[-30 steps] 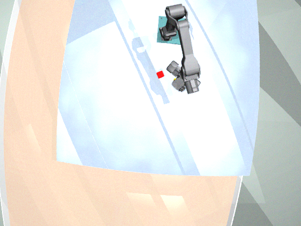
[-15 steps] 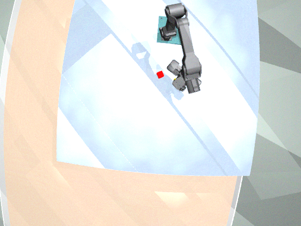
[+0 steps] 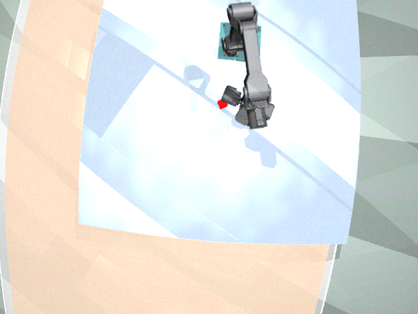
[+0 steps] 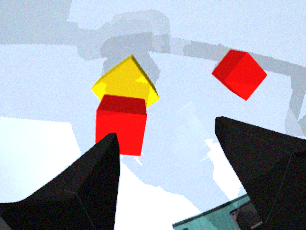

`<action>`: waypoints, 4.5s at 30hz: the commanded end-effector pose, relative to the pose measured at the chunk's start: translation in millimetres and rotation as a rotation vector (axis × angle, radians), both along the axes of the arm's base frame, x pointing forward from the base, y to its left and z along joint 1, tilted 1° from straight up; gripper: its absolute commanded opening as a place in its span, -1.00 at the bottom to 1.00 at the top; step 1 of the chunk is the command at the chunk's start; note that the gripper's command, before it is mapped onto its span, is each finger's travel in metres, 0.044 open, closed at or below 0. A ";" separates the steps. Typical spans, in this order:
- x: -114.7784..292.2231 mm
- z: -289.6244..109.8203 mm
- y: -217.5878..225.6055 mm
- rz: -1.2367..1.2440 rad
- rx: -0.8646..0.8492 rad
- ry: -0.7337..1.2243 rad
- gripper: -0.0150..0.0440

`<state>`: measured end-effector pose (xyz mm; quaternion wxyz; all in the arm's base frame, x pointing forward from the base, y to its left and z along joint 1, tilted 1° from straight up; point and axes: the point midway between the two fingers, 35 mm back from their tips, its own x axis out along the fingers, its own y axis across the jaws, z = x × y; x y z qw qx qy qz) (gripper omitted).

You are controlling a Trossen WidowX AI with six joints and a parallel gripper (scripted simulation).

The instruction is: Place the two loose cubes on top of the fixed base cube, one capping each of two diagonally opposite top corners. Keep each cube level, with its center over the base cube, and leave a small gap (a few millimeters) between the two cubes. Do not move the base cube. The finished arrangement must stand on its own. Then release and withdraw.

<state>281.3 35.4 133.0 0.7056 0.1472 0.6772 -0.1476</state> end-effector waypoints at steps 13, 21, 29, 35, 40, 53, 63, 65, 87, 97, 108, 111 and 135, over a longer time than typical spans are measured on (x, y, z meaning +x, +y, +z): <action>-20.1 21.4 -61.8 0.598 -0.027 0.010 0.41; -30.7 28.5 -81.5 0.811 -0.037 0.014 0.41; -27.7 -2.7 -82.3 0.811 -0.037 0.014 0.41; -28.6 -33.7 -82.5 0.811 -0.037 0.014 0.41; -28.2 -43.2 -82.7 0.811 -0.037 0.014 0.41; -27.1 -62.7 -83.1 0.811 -0.037 0.014 0.41; -27.0 -79.0 -83.2 0.811 -0.037 0.014 0.41; -27.1 -81.1 -83.3 0.811 -0.037 0.014 0.41; -23.0 -49.2 -83.7 0.811 -0.037 0.014 -0.14; -23.1 -17.6 -83.4 0.811 -0.037 0.014 -0.14; -28.1 17.4 -82.2 0.811 -0.037 0.014 -0.14; -30.1 26.4 -81.7 0.811 -0.037 0.014 -0.14; 4.4 27.7 -40.5 0.260 -0.013 0.004 -0.14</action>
